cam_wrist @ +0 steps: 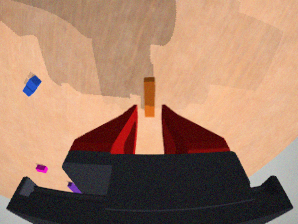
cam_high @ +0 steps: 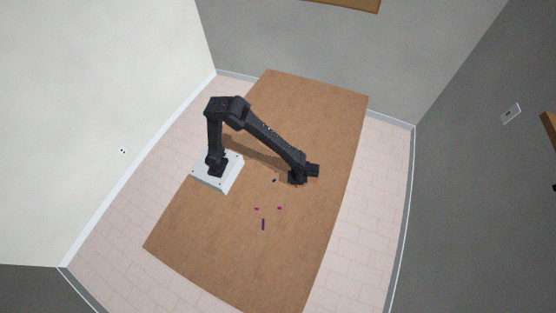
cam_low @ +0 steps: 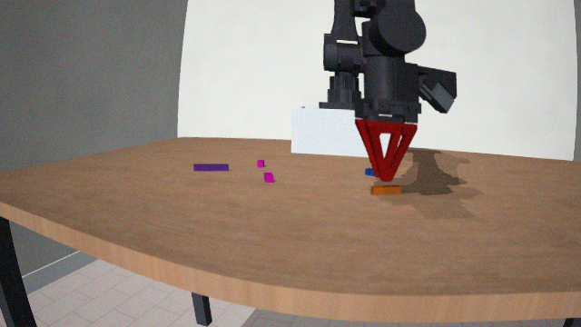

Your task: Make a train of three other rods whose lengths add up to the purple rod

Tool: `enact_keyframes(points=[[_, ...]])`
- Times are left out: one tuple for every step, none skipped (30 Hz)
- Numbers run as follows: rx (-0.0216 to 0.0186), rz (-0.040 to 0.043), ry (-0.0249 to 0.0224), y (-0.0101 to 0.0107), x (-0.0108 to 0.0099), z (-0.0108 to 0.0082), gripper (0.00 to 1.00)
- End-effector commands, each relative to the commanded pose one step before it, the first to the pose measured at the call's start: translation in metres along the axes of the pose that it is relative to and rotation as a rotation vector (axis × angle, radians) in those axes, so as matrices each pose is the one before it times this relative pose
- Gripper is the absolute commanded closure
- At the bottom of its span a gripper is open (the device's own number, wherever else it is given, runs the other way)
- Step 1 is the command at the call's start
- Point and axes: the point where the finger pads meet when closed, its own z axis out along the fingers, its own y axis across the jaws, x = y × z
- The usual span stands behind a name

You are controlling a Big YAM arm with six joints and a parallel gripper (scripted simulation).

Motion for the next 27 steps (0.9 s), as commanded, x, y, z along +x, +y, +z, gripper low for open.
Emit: enact_keyframes(points=[[0.03015, -0.00837, -0.00161, -0.01016, 0.00312, -0.00487, 0.77], [0.00000, 0.00000, 0.00000, 0.00000, 0.00000, 0.00000, 0.77], [0.00000, 0.00000, 0.00000, 0.00000, 0.00000, 0.00000, 0.77], [0.00000, 0.00000, 0.00000, 0.00000, 0.00000, 0.00000, 0.77], [0.00000, 0.00000, 0.00000, 0.00000, 0.00000, 0.00000, 0.77], [0.00000, 0.00000, 0.00000, 0.00000, 0.00000, 0.00000, 0.77], [0.00000, 0.00000, 0.00000, 0.00000, 0.00000, 0.00000, 0.77], [0.00000, 0.00000, 0.00000, 0.00000, 0.00000, 0.00000, 0.77], [0.00000, 0.00000, 0.00000, 0.00000, 0.00000, 0.00000, 0.77], [0.00000, 0.00000, 0.00000, 0.00000, 0.00000, 0.00000, 0.77], [0.00000, 0.00000, 0.00000, 0.00000, 0.00000, 0.00000, 0.77], [0.00000, 0.00000, 0.00000, 0.00000, 0.00000, 0.00000, 0.77], [0.00000, 0.00000, 0.00000, 0.00000, 0.00000, 0.00000, 0.77], [0.00000, 0.00000, 0.00000, 0.00000, 0.00000, 0.00000, 0.77], [0.00000, 0.00000, 0.00000, 0.00000, 0.00000, 0.00000, 0.77], [0.00000, -0.00001, 0.00000, 0.00000, -0.00001, 0.00000, 0.77], [0.00001, -0.00009, 0.00000, -0.00001, -0.00005, 0.00000, 0.77], [0.00000, 0.00000, 0.00000, 0.00000, 0.00000, 0.00000, 0.77], [0.00000, 0.00000, 0.00000, 0.00000, 0.00000, 0.00000, 0.77], [0.00001, -0.00021, -0.00001, -0.00003, -0.00012, 0.00000, 0.77], [0.00002, -0.00034, -0.00001, -0.00005, -0.00019, 0.00000, 0.77], [0.00002, -0.00047, -0.00001, -0.00007, -0.00026, 0.00000, 0.77], [0.00003, -0.00058, -0.00002, -0.00009, -0.00032, 0.00000, 0.77], [0.00003, -0.00065, -0.00002, -0.00010, -0.00036, 0.00000, 0.77], [0.00003, -0.00045, -0.00002, -0.00010, -0.00037, 0.00000, 0.77], [0.00003, -0.00002, -0.00002, -0.00010, -0.00036, 0.00000, 0.77], [0.00003, -0.00001, -0.00002, -0.00009, -0.00032, 0.00000, 0.77]])
